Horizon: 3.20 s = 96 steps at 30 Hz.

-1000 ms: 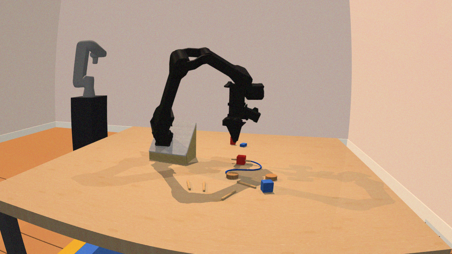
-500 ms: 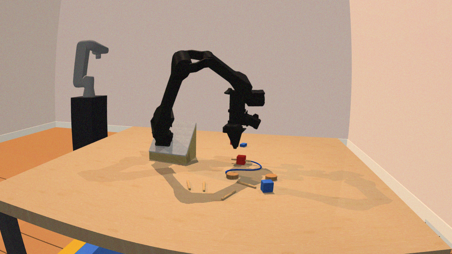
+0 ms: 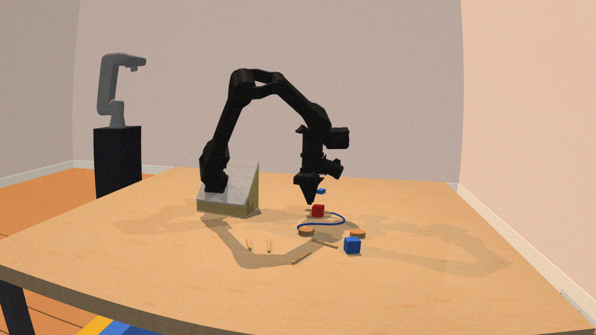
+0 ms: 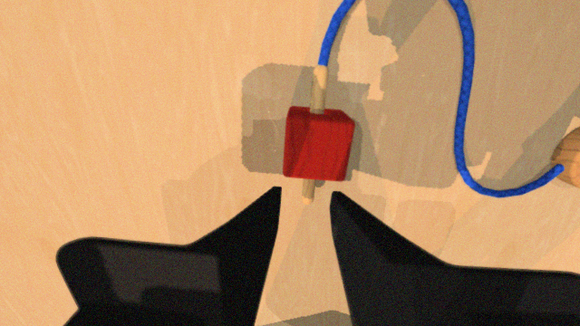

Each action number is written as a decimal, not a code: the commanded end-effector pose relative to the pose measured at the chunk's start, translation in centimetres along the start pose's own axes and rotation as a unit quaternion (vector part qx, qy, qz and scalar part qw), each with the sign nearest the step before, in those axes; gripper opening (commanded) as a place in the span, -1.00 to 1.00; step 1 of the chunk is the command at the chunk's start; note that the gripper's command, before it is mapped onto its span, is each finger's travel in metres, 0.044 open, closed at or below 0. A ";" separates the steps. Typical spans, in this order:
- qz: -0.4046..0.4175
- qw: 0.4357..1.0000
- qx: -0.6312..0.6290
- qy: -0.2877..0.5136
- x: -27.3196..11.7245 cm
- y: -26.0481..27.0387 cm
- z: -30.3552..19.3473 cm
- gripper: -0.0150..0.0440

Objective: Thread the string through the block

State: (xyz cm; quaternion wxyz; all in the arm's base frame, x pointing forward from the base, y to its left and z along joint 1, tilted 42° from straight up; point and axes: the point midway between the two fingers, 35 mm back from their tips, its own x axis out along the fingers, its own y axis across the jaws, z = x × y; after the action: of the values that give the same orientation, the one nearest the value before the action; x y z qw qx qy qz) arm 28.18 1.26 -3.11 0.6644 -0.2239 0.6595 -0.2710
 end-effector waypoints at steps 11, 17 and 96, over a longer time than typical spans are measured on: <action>-0.005 1.000 -0.003 0.003 2.4 -0.2 -0.5 -0.08; -0.005 1.000 -0.003 0.004 2.8 -0.3 -0.5 -0.08; 0.000 1.000 0.000 -0.010 2.8 -0.4 -5.3 -0.49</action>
State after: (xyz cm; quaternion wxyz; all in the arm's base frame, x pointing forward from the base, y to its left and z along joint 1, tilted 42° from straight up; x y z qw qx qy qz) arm 23.31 -0.45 -5.04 0.6729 -0.2278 0.6509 -0.2676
